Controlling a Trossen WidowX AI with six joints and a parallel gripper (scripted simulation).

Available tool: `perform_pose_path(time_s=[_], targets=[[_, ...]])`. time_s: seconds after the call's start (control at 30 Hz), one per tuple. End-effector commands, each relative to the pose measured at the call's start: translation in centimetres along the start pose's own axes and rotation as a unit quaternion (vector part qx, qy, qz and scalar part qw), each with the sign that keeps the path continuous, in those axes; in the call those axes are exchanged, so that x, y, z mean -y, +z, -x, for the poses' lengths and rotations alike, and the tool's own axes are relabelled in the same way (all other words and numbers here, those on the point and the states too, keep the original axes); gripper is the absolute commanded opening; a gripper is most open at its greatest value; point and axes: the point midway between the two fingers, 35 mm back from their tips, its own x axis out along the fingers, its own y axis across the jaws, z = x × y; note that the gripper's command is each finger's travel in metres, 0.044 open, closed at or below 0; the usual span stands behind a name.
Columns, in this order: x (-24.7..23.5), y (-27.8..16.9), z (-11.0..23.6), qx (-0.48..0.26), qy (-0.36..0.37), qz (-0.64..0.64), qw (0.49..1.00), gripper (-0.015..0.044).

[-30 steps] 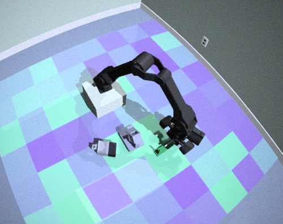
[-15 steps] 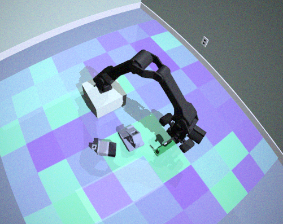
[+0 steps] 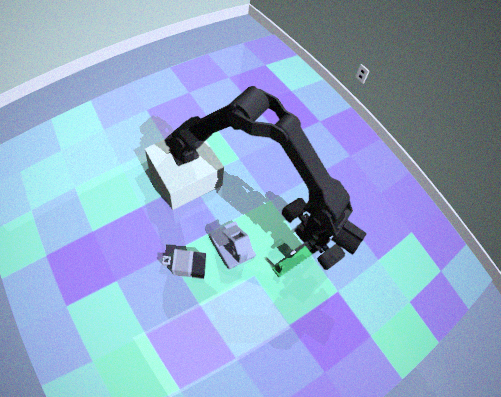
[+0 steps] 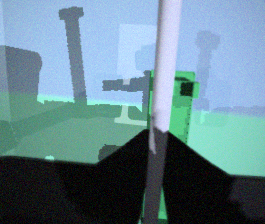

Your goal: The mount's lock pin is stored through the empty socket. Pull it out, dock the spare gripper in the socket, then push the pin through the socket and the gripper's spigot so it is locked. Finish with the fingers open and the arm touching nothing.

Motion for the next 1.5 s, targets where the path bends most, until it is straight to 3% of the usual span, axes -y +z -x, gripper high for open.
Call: perform_pose_path(time_s=[0.0, 0.63, 1.47], targets=[[0.1, -0.6, 0.2, 0.0, 0.0, 0.002, 1.0, 0.0], [0.8, -5.5, 2.2, -0.002, 0.0, 0.004, 1.0, 0.0], [1.0, -5.9, -1.5, -0.004, 0.002, 0.005, 1.0, 0.0]])
